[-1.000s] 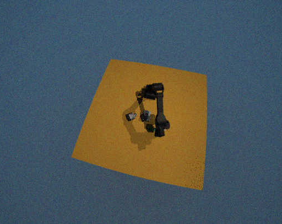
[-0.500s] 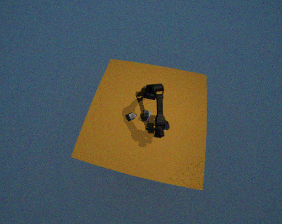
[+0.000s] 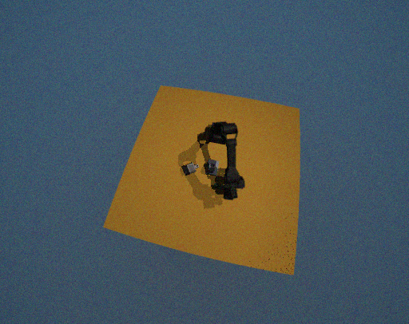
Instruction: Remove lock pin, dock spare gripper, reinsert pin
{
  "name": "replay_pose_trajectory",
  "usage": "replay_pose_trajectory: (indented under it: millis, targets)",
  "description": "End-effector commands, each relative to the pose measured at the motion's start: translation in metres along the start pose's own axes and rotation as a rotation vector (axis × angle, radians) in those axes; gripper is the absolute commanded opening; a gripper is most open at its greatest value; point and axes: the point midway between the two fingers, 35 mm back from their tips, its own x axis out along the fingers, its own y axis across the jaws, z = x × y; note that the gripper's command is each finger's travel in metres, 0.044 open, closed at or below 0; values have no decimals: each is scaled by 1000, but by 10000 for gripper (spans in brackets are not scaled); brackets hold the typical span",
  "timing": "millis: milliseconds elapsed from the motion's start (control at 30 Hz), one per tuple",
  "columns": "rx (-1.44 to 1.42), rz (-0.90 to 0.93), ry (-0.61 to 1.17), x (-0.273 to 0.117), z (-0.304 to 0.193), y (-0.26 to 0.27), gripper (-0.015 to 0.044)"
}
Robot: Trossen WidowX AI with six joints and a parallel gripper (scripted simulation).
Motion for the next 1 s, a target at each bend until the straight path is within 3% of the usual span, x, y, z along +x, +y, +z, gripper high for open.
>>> replay_pose_trajectory:
  millis: [0,467,667,967]
  targets:
    - [0,9,6,10,-3,3,180]
    - [0,9,6,19,-4,4,180]
    - [0,9,6,19,-4,4,22]
    - [0,9,6,19,-4,3,0]
